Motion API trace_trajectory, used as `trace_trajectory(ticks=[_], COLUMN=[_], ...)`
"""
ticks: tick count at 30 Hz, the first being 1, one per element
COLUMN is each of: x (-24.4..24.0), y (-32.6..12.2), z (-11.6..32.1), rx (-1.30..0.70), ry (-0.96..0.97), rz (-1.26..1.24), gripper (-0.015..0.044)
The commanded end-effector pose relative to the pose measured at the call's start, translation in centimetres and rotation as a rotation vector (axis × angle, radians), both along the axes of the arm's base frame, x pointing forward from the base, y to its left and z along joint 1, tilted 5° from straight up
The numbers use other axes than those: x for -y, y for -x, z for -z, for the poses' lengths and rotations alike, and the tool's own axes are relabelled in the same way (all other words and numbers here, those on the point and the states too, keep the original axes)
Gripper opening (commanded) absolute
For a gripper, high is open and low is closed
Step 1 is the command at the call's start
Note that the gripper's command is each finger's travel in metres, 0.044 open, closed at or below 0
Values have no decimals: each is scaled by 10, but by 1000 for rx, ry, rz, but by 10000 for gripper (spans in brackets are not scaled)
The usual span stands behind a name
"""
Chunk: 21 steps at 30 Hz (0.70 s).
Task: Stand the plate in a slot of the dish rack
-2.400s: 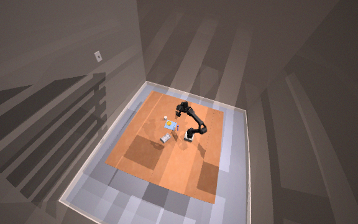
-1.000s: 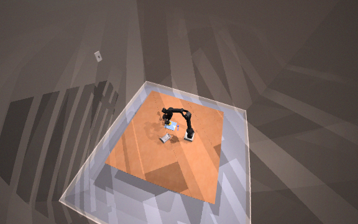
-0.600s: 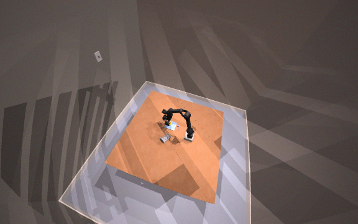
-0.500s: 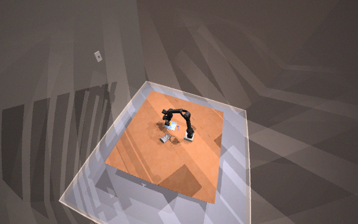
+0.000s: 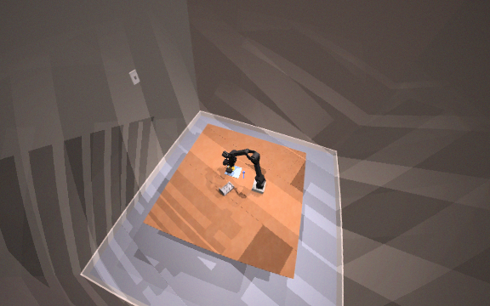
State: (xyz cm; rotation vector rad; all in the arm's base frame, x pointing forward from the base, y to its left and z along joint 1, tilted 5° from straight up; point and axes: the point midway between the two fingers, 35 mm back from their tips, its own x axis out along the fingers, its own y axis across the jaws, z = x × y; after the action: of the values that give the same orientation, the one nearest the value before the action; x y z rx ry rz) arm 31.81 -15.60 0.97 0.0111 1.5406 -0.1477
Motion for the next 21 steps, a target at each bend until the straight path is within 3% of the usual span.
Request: trace_trajectory(ticks=[1,7,18,21], x=[1,1,1,1], y=[1,1,1,0], z=[3,3,3,-1], rx=[-1,-1,-1,-1], ry=[5,5,5,5], rz=[-4,-4,-4,-5], gripper=[387,383,310,231])
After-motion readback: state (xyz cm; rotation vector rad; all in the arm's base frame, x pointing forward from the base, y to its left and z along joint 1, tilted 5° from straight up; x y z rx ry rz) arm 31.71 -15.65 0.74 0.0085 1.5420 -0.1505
